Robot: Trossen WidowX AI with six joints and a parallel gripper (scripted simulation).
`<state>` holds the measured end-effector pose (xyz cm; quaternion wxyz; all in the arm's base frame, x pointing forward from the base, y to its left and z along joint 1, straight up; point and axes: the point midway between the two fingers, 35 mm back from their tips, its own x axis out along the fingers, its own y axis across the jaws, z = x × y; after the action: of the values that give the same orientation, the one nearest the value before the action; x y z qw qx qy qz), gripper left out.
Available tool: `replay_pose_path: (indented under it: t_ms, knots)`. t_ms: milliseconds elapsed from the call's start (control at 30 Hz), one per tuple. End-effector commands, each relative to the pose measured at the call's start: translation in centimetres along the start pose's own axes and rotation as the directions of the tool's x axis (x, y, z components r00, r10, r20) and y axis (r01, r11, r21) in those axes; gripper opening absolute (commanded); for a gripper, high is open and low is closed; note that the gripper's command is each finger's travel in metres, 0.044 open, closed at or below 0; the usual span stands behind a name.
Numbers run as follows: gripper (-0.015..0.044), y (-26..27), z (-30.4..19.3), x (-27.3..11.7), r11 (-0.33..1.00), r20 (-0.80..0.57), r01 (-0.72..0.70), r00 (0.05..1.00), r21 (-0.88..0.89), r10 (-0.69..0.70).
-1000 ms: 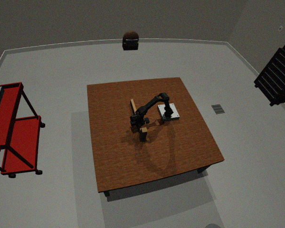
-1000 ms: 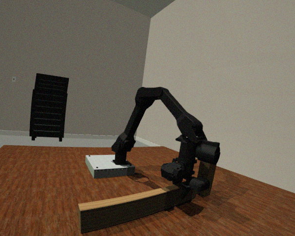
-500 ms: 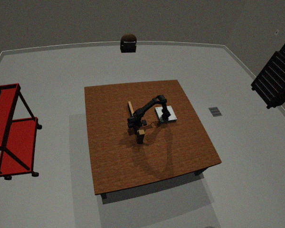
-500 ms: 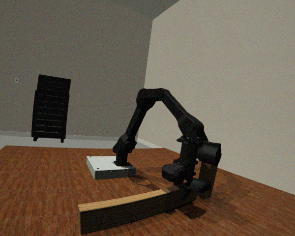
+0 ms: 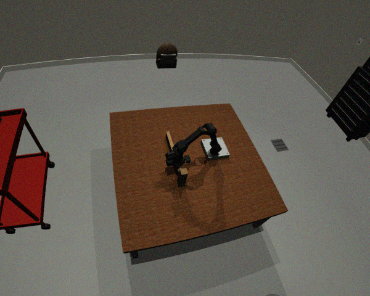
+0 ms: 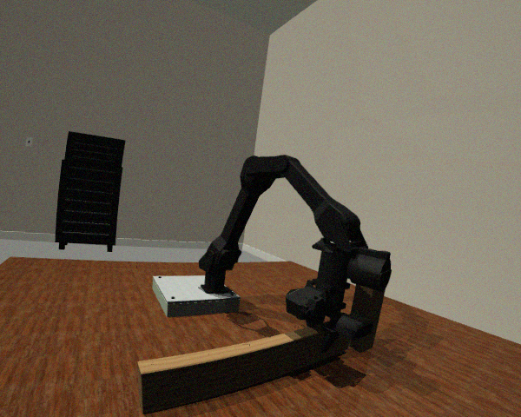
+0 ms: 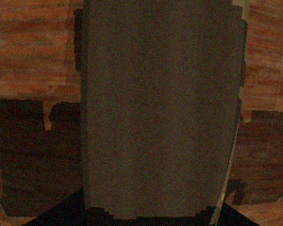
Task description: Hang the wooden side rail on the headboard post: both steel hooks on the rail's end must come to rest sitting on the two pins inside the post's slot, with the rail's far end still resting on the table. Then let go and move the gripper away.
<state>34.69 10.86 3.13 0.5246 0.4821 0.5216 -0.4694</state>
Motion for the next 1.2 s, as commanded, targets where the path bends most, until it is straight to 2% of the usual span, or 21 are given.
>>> replay_pose_path:
  t_ms: [0,1167]
  knots:
    - [0.0000,0.19,-0.01,-0.50,1.000,0.001,-0.012,1.000,-0.006,0.012]
    - [0.0000,0.19,-0.01,-1.09,1.000,0.001,-0.012,1.000,-0.006,0.012]
